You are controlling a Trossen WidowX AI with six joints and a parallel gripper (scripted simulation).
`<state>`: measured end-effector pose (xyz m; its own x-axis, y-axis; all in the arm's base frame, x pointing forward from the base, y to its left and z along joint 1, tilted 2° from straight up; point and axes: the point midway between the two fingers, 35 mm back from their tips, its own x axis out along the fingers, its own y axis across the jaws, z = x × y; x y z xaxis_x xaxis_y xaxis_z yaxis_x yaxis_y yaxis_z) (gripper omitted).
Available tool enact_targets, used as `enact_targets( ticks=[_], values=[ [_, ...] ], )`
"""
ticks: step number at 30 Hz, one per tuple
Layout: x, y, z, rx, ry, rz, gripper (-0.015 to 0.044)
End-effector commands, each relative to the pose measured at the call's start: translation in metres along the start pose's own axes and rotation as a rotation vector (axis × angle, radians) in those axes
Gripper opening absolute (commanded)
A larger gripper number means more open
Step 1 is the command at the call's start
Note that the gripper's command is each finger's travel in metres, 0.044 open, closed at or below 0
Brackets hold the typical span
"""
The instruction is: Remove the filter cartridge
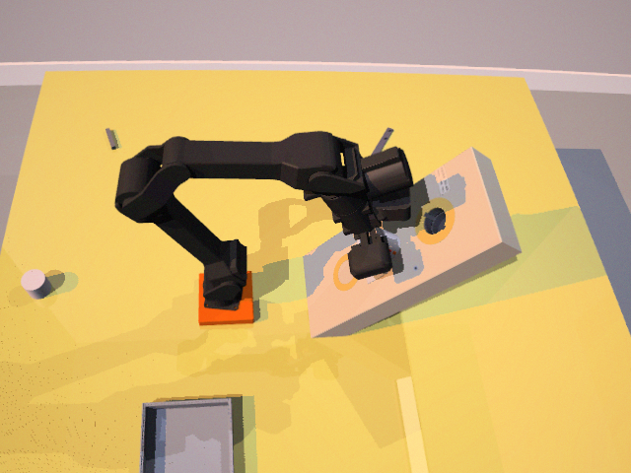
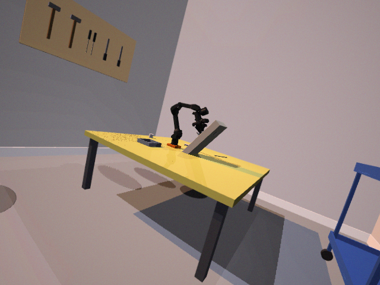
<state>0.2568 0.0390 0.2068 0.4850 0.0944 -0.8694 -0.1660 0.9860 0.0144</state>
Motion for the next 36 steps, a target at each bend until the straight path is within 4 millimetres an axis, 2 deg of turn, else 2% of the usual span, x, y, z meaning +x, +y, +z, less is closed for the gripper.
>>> enact_targets(
  ticks=[1,3,10,18,36],
  values=[
    [0.000,0.000,0.000,0.000,-0.001,0.000,0.0193],
    [0.000,0.000,0.000,0.000,-0.001,0.000,0.0179],
    [-0.004,0.000,0.007,0.000,-0.001,0.000,0.0000],
    [-0.013,0.000,0.023,0.000,-0.001,0.000,0.0000],
    [-0.087,0.000,0.030,0.000,0.002,0.000,0.0000]
  ],
)
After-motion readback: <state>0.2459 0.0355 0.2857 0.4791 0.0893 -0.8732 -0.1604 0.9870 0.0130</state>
